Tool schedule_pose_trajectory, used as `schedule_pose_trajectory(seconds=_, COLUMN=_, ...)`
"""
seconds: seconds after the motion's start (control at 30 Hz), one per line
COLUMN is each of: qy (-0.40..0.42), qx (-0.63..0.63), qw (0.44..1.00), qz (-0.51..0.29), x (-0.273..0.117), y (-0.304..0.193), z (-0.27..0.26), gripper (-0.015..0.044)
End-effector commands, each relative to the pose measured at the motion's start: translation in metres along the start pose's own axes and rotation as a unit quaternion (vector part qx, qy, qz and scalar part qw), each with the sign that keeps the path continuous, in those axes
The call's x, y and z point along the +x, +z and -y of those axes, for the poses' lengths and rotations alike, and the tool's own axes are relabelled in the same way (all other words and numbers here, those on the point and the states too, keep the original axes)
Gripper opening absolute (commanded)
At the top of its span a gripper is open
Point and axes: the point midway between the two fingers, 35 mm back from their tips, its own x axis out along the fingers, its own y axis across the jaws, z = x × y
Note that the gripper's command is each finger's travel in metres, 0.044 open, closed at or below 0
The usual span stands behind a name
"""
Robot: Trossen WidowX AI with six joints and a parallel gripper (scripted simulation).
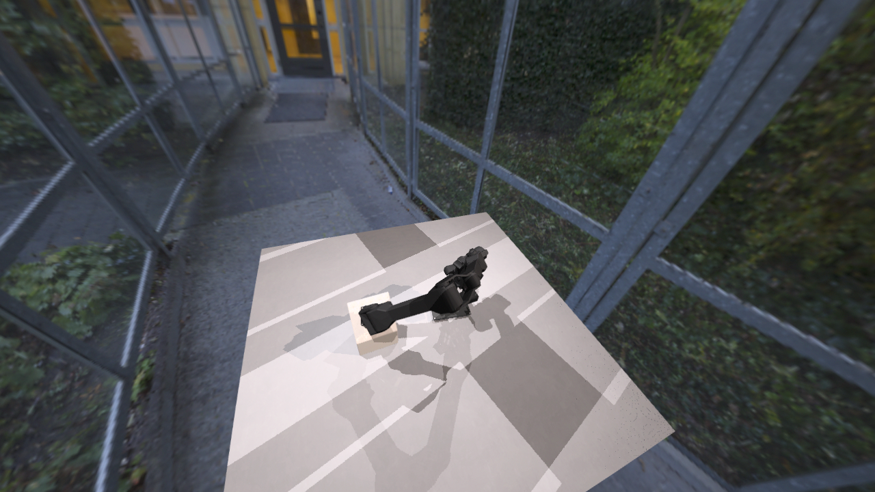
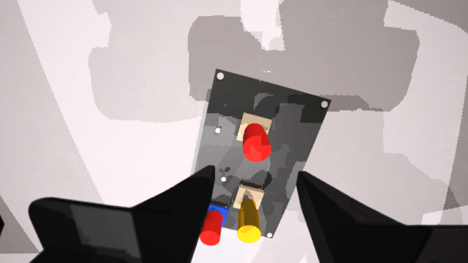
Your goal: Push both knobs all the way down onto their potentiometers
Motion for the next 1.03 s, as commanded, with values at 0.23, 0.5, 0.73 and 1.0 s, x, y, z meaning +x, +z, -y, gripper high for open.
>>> schedule_pose_trajectory(seconds=0.23, qy=0.006, qx=-0.003, qw=1.000, qz=0.000, x=-0.025, y=-0.126, z=-0.004, gripper=0.0440)
schedule_pose_trajectory(seconds=0.5, qy=0.004, qx=-0.003, qw=1.000, qz=-0.001, x=-0.022, y=-0.169, z=0.002, gripper=0.0440)
schedule_pose_trajectory(seconds=0.73, qy=0.004, qx=-0.003, qw=1.000, qz=-0.001, x=-0.022, y=-0.169, z=0.002, gripper=0.0440)
schedule_pose_trajectory(seconds=1.0, qy=0.004, qx=-0.003, qw=1.000, qz=-0.001, x=-0.022, y=-0.169, z=0.002, gripper=0.0440)
